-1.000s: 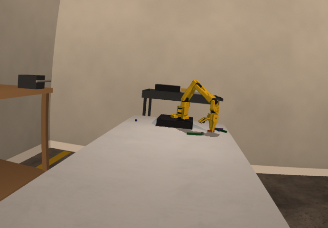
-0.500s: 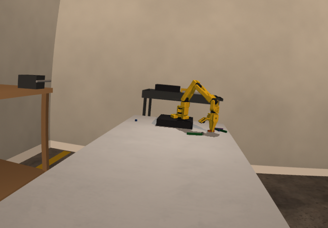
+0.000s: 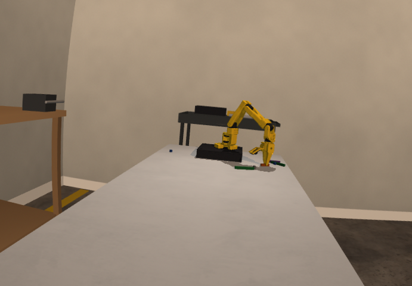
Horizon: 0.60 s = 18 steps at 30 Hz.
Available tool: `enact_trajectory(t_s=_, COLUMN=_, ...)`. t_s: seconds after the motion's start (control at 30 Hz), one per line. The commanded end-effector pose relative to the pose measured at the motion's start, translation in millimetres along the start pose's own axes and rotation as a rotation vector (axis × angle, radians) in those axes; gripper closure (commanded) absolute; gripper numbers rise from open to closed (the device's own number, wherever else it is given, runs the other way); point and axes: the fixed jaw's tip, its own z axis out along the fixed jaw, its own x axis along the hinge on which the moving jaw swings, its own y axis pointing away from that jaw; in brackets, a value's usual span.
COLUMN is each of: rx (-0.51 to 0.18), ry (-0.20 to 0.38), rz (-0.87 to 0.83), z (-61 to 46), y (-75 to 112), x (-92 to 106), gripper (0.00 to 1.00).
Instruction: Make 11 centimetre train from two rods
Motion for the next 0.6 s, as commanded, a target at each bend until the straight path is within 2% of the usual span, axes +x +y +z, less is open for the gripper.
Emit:
enact_trajectory(t_s=0.0, rx=0.008, ry=-0.004, rz=0.002, z=3.9, y=-2.1, x=0.6, gripper=0.94)
enact_trajectory(t_s=0.57, rx=0.008, ry=-0.004, rz=0.002, z=3.9, y=-2.1, x=0.6, gripper=0.86)
